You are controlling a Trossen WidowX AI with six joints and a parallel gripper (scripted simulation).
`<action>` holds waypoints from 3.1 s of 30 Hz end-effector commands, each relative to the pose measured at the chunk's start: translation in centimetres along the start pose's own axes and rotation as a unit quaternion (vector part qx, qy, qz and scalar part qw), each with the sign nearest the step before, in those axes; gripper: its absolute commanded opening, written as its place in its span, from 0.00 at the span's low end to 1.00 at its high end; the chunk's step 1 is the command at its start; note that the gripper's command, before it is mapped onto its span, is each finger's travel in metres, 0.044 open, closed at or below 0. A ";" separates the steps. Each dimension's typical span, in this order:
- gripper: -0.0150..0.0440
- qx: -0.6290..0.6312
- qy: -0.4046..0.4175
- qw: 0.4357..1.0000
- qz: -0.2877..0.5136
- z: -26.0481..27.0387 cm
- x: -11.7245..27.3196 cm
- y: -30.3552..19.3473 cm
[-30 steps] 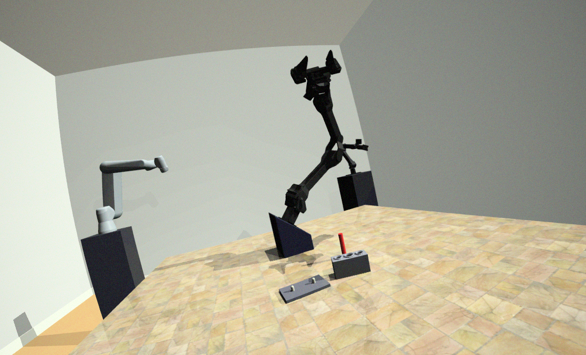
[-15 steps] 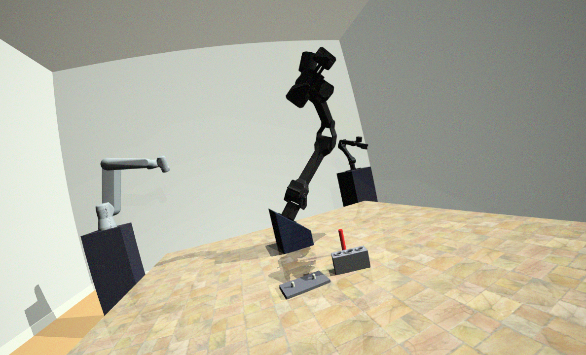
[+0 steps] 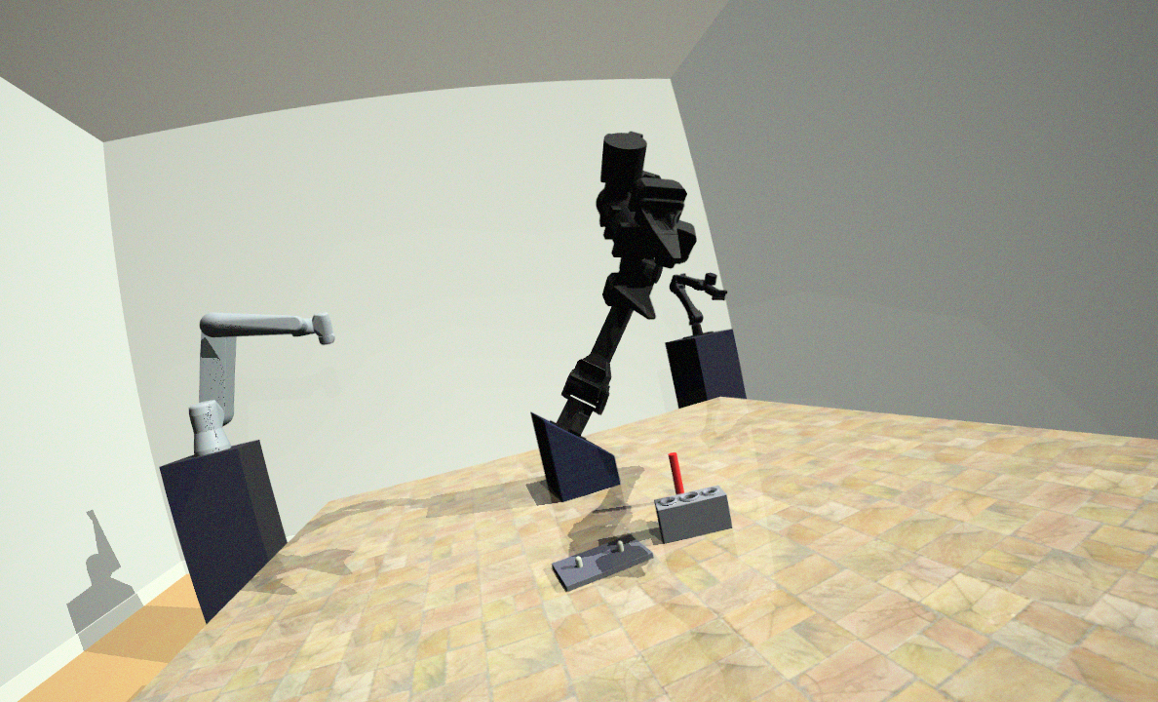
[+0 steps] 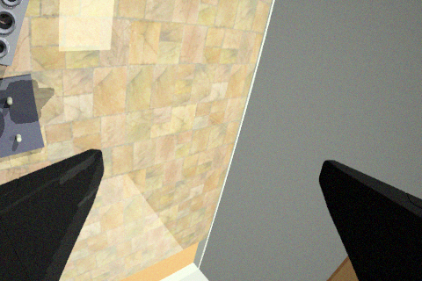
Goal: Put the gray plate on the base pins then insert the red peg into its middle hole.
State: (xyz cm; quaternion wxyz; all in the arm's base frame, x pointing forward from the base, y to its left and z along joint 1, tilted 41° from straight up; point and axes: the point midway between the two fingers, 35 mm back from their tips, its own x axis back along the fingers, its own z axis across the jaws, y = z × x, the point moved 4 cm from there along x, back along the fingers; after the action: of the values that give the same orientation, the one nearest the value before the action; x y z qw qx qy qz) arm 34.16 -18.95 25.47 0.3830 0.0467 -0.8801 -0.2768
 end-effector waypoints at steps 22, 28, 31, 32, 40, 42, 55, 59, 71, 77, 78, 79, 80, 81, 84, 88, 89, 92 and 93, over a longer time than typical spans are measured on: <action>1.00 -0.177 0.334 0.926 -0.020 15.7 -16.2 4.4; 1.00 -0.177 0.334 0.926 -0.021 16.2 -16.5 4.5; 1.00 -0.178 0.334 0.926 -0.021 17.1 -17.2 4.6; 1.00 -0.178 0.334 0.926 -0.021 17.2 -17.2 4.6; 1.00 -0.177 0.334 0.926 -0.021 17.6 -17.8 4.7; 1.00 -0.177 0.334 0.926 -0.021 17.8 -18.1 4.8; 1.00 -0.178 0.334 0.926 -0.021 19.0 -19.8 5.1; 1.00 -0.178 0.334 0.926 -0.021 19.4 -20.3 5.2; 1.00 -0.178 0.334 0.925 -0.022 20.7 -21.7 5.6; 0.82 -0.178 0.334 0.925 -0.022 20.7 -21.8 5.6; 0.78 -0.178 0.334 0.925 -0.022 20.7 -21.8 5.6; 0.73 -0.178 0.334 0.925 -0.022 20.7 -21.8 5.6; 0.69 -0.178 0.334 0.925 -0.022 20.7 -21.8 5.6; 0.64 -0.178 0.334 0.925 -0.022 20.7 -21.8 5.6; 0.51 -0.178 0.334 0.925 -0.022 20.7 -21.8 5.6; 0.43 -0.178 0.334 0.925 -0.022 20.7 -21.8 5.6; 0.42 -0.178 0.334 0.925 -0.022 20.7 -21.8 5.6; 0.39 -0.178 0.334 0.925 -0.022 20.7 -21.8 5.6; 0.38 -0.178 0.334 0.925 -0.022 20.7 -21.8 5.6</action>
State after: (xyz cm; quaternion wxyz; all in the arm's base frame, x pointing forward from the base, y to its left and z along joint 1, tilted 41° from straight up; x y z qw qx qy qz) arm 35.65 1.49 2.85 0.6506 0.0867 -0.6372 -0.4040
